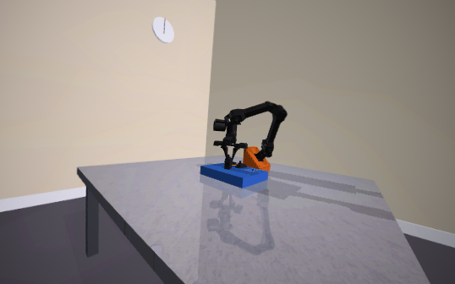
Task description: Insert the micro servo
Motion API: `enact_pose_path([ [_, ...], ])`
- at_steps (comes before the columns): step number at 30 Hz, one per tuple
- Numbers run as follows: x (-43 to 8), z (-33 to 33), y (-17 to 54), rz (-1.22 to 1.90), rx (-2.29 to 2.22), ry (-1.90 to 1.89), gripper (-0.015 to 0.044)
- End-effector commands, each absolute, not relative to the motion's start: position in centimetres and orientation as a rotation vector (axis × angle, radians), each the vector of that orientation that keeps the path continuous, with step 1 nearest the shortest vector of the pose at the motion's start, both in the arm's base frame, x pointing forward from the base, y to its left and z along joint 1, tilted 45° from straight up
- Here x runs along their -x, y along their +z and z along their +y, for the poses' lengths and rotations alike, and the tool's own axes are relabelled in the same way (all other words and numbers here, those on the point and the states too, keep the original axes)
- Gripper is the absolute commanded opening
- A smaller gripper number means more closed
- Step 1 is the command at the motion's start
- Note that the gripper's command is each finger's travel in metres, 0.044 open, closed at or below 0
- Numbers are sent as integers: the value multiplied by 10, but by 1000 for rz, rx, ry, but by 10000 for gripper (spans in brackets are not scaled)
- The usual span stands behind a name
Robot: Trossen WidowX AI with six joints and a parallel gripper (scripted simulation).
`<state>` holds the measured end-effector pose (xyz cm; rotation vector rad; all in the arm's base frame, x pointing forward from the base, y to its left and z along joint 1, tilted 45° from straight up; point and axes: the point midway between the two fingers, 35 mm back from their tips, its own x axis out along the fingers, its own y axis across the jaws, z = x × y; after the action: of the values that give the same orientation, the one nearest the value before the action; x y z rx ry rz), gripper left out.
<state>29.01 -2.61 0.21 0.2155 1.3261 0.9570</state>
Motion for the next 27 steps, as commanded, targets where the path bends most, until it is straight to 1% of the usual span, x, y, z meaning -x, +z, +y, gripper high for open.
enact_pose_path([
  [1, -290, -29, 5, 1327, -222, 954, 6],
  [8, -284, -44, 25, 1328, -221, 954, 0],
  [17, -281, -44, 26, 1329, -222, 954, 0],
  [27, -305, -52, 17, 1327, -220, 954, 0],
])
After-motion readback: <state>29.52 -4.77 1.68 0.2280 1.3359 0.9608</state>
